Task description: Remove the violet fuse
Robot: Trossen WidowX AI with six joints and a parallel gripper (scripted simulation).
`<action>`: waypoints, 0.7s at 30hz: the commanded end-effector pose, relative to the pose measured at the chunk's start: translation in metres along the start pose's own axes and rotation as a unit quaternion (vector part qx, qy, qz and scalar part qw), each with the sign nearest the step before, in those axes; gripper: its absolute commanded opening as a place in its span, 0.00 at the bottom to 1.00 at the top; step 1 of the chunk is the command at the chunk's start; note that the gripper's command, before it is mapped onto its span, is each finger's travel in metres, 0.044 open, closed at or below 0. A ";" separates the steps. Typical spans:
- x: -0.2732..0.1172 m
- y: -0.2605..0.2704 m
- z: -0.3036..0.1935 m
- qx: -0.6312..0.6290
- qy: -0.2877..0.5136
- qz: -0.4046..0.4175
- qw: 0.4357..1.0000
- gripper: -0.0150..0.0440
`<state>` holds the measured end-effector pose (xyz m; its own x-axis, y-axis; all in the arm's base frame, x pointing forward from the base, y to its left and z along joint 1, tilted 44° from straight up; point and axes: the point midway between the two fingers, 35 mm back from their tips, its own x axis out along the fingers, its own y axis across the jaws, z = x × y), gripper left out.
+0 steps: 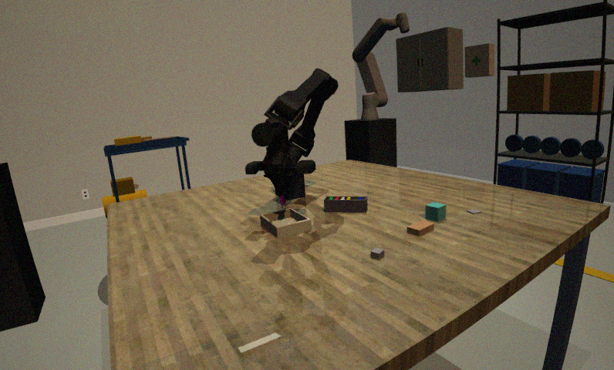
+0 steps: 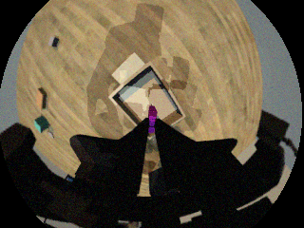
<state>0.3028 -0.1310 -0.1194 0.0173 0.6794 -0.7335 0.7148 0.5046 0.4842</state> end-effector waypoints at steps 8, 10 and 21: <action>0.018 -0.001 0.000 0.002 0.000 0.002 1.000 0.25; 0.021 -0.001 0.000 0.002 0.000 0.002 1.000 0.25; 0.030 -0.001 -0.001 -0.001 0.002 0.000 1.000 0.39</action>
<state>0.3023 -0.1095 -0.1414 0.0124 0.6818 -0.7314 0.7129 0.5069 0.4846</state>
